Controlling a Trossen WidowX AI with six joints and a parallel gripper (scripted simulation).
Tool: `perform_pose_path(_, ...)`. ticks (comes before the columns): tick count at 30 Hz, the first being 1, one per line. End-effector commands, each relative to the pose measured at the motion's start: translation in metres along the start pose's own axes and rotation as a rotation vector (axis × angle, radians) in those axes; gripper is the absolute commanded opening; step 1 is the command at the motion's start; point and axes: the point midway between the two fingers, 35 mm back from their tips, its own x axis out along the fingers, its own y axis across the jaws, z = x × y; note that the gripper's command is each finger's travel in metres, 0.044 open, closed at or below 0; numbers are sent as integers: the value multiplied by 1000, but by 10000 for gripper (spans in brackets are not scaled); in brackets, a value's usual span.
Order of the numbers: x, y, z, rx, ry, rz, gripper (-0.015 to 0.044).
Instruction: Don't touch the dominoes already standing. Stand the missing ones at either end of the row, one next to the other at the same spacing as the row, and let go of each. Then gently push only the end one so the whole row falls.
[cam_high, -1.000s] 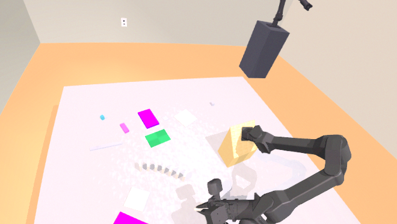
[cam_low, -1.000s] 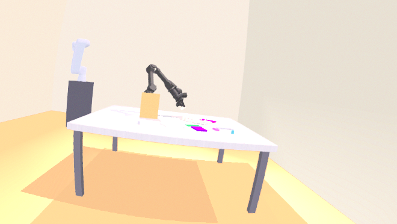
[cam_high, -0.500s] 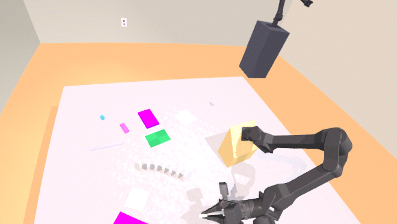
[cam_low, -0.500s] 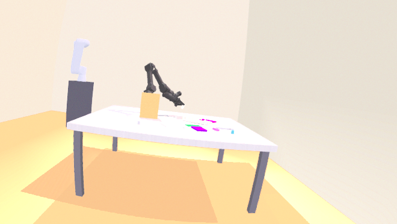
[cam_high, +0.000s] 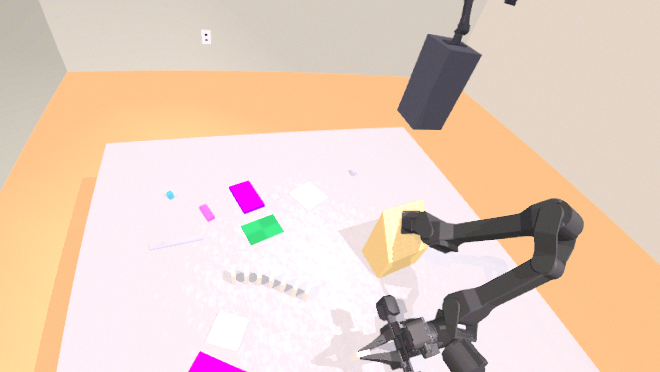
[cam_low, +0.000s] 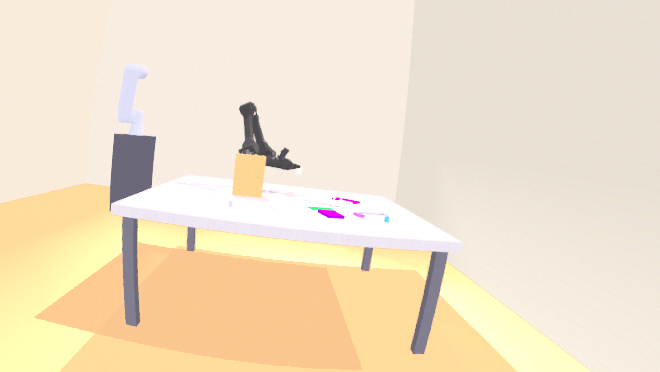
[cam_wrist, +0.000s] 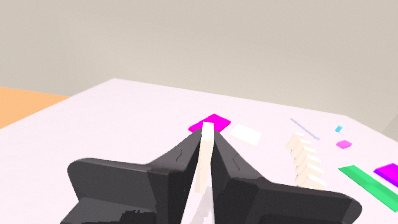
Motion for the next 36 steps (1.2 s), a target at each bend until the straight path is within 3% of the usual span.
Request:
perform_pose_path(1,-9,-5,6,71,-56,9,22)
perform_pose_path(21,-9,-5,6,71,-56,9,22)
perform_pose_path(36,-3,4,-33,59,-46,8,22)
